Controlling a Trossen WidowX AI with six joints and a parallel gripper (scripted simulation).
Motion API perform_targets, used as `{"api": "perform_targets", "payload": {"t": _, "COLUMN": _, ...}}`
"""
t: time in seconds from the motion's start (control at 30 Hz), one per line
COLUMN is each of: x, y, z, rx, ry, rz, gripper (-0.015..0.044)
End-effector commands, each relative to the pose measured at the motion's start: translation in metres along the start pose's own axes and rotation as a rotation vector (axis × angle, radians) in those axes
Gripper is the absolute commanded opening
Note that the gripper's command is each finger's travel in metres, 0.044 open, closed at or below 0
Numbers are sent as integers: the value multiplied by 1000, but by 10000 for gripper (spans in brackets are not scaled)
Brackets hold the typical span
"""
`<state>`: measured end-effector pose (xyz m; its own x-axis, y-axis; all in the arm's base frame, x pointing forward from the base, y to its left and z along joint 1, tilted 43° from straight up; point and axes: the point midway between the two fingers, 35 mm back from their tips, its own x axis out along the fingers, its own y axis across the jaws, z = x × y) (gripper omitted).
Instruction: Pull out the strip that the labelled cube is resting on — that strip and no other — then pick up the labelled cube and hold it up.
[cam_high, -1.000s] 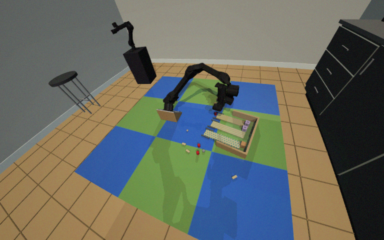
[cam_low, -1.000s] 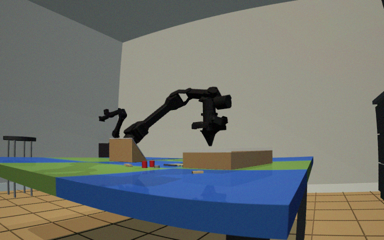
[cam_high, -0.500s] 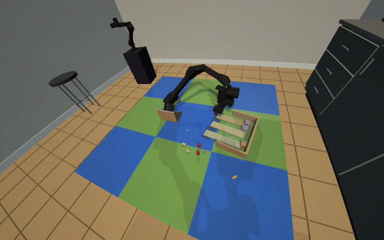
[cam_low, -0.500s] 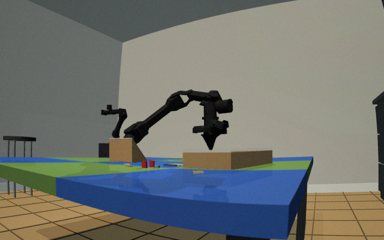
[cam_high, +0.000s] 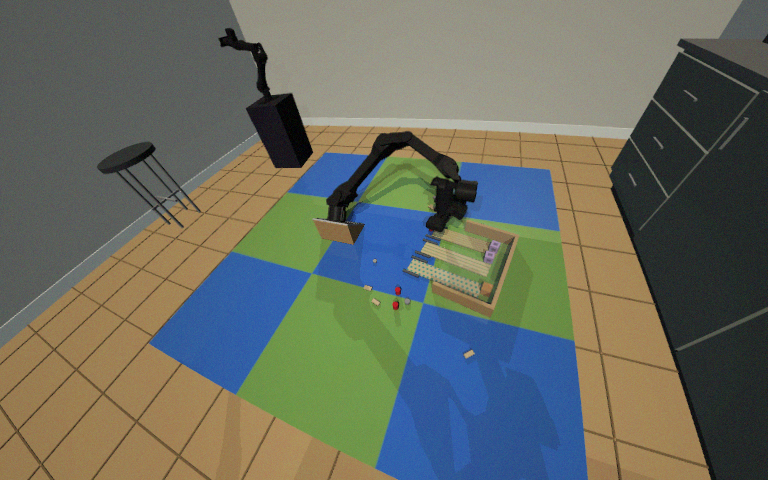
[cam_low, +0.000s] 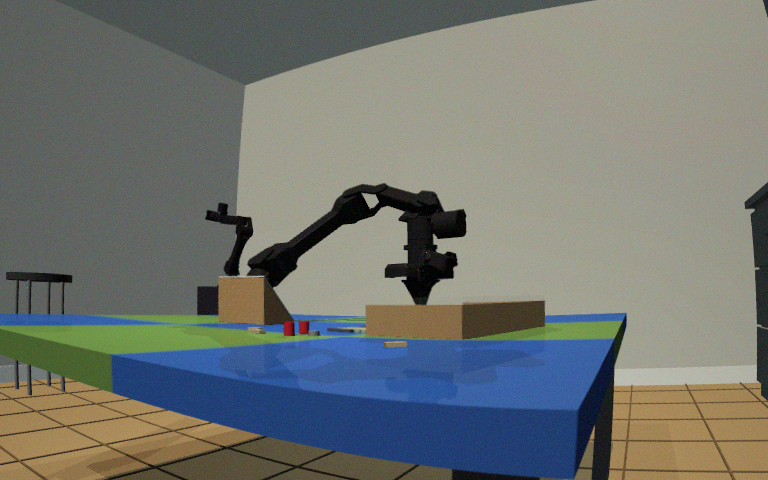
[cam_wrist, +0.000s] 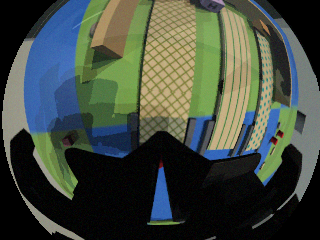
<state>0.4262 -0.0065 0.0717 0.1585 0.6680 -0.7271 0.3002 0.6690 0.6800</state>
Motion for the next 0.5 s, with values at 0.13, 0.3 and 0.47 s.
{"api": "perform_targets", "payload": {"t": 0.13, "x": 16, "y": -2, "z": -3, "rx": 8, "ry": 6, "rz": -1, "gripper": 0}}
{"api": "perform_targets", "payload": {"t": 0.3, "x": 24, "y": -2, "z": -4, "rx": 8, "ry": 6, "rz": 0, "gripper": 0}}
{"api": "perform_targets", "payload": {"t": 0.47, "x": 28, "y": -3, "z": -4, "rx": 8, "ry": 7, "rz": 0, "gripper": 0}}
